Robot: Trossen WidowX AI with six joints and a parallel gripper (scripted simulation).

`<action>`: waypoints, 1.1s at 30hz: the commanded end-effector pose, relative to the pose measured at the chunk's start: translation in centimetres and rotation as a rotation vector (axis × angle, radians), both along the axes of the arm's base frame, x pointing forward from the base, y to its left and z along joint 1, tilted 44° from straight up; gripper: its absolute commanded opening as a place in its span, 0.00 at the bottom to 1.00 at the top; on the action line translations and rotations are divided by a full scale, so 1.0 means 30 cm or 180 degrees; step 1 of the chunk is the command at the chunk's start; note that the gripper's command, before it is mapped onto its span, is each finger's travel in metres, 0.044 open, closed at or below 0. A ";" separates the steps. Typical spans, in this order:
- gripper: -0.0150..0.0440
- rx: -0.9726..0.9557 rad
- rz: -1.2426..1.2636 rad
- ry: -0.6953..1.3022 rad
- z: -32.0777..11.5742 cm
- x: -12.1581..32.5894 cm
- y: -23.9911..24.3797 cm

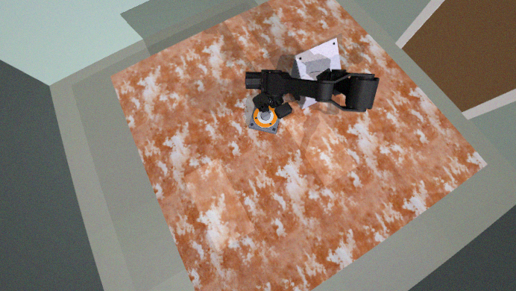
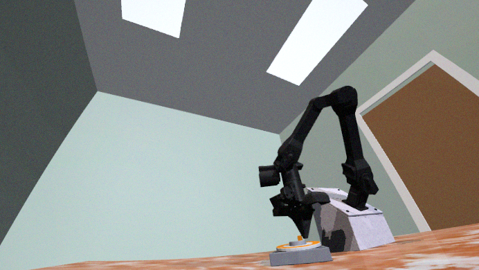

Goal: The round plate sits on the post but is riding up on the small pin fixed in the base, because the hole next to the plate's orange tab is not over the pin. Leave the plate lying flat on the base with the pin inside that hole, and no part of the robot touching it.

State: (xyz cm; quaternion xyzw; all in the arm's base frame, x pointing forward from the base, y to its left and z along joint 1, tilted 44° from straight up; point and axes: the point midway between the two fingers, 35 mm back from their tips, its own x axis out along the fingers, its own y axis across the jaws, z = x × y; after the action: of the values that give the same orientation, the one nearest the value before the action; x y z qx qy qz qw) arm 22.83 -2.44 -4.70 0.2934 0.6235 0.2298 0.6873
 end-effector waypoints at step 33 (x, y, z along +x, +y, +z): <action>0.25 -0.0020 -0.0008 -0.0013 0.073 -0.002 -0.098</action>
State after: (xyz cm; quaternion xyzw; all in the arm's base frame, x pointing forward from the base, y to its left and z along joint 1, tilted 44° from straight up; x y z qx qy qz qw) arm 22.74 -5.41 -2.49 0.2908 0.6224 0.2286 0.6898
